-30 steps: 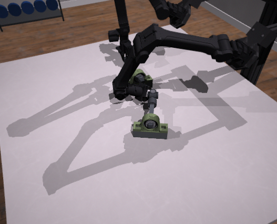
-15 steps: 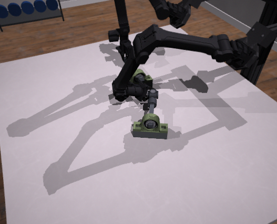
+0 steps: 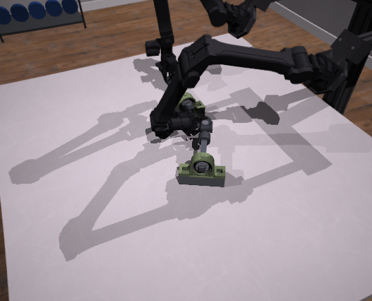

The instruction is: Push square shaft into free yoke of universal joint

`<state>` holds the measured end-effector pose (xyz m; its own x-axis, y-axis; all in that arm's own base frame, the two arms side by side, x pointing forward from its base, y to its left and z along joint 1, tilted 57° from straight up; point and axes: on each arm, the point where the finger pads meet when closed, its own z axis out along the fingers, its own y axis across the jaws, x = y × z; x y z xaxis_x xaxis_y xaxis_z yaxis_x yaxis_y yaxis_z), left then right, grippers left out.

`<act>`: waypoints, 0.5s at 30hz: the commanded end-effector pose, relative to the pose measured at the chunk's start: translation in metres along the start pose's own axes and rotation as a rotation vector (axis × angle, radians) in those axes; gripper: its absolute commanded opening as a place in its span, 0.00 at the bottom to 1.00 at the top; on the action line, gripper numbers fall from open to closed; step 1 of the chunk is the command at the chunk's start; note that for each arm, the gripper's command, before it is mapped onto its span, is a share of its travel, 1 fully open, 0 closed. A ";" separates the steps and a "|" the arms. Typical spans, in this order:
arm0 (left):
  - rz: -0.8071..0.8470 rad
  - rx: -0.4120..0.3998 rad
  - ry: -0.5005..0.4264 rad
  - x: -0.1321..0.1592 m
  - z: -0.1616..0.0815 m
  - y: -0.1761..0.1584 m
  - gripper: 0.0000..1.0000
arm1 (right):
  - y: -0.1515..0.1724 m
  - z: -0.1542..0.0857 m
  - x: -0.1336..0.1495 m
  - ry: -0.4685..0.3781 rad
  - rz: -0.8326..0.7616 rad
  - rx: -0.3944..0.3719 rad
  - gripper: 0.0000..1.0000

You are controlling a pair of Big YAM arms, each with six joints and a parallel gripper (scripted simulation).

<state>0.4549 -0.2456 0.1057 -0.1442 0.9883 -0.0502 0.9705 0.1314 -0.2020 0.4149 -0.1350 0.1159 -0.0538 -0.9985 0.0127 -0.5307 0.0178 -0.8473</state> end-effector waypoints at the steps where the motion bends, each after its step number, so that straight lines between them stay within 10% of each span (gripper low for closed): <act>1: 0.044 0.039 0.014 0.008 0.002 0.002 0.47 | -0.002 0.001 -0.001 -0.002 0.000 0.006 0.19; 15: 0.166 0.135 -0.032 0.005 0.000 -0.009 0.47 | -0.002 0.001 -0.001 -0.002 0.000 0.006 0.19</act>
<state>0.4458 -0.2473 0.1087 -0.0422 0.9926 -0.1141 0.9579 0.0077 -0.2869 0.4149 -0.1350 0.1159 -0.0538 -0.9985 0.0127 -0.5307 0.0178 -0.8473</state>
